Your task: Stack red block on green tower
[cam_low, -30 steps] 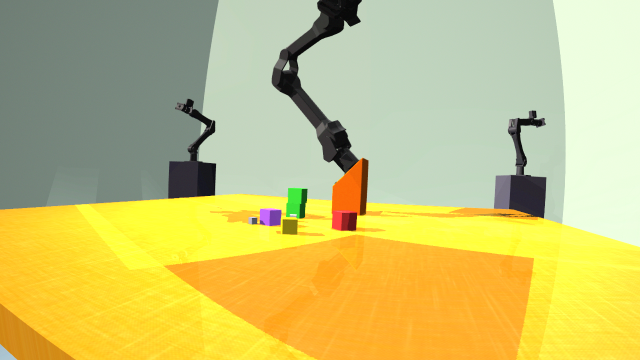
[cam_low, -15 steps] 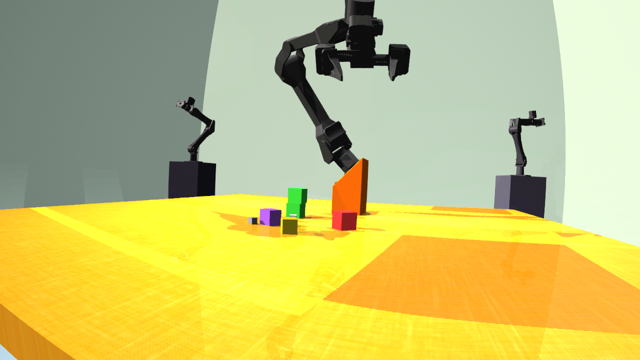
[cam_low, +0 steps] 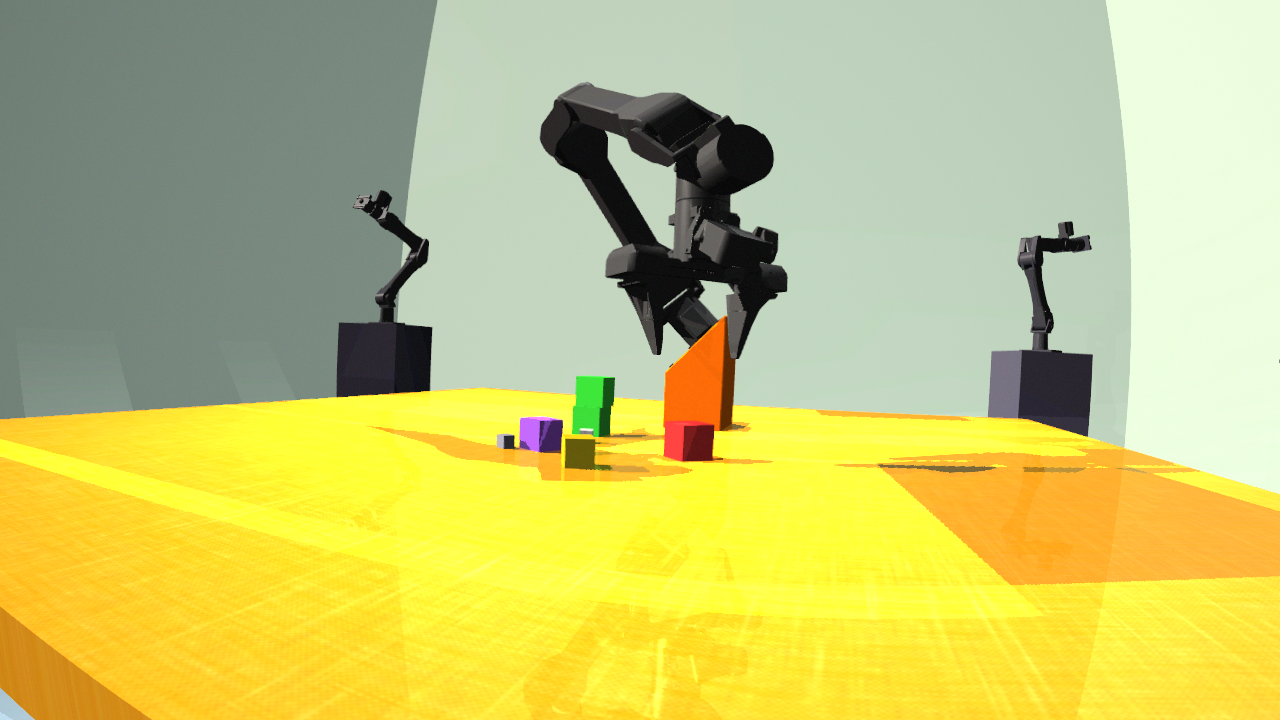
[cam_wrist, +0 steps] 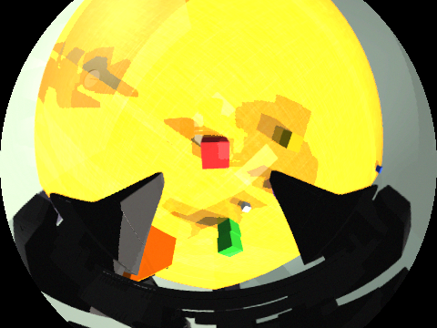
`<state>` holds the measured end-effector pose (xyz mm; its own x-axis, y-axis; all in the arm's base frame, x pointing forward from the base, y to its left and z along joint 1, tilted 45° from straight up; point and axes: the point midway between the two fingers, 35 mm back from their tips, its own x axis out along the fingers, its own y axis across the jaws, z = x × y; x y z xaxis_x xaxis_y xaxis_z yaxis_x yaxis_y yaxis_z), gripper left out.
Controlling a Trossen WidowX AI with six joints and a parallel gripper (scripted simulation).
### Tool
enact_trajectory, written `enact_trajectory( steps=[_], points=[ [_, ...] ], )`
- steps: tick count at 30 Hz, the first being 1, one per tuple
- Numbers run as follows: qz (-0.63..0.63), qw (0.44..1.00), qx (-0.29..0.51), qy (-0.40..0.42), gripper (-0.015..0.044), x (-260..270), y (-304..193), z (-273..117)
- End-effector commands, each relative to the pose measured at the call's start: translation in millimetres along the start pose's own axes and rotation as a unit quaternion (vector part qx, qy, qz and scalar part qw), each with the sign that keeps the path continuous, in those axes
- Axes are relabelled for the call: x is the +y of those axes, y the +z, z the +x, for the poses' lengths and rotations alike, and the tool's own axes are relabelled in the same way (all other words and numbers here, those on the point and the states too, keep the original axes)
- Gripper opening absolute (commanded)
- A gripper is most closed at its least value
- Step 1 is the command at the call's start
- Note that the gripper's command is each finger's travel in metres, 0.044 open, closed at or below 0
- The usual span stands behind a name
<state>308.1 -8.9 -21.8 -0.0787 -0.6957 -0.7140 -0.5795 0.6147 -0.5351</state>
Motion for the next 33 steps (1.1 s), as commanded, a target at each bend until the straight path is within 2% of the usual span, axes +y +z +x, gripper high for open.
enact_trajectory(
  steps=[1, 5, 12, 33],
  points=[
    [-0.011, 1.0, 0.007, 0.004, 0.044, 1.2, -4.1, 0.8],
    [-0.011, 1.0, 0.007, 0.004, 0.044, -0.4, -6.5, 4.7],
    [-0.011, 1.0, 0.008, 0.003, 0.044, -0.3, -7.8, 50.9],
    [-0.011, 1.0, 0.008, 0.003, 0.044, -0.5, -7.9, 75.9]
  ],
)
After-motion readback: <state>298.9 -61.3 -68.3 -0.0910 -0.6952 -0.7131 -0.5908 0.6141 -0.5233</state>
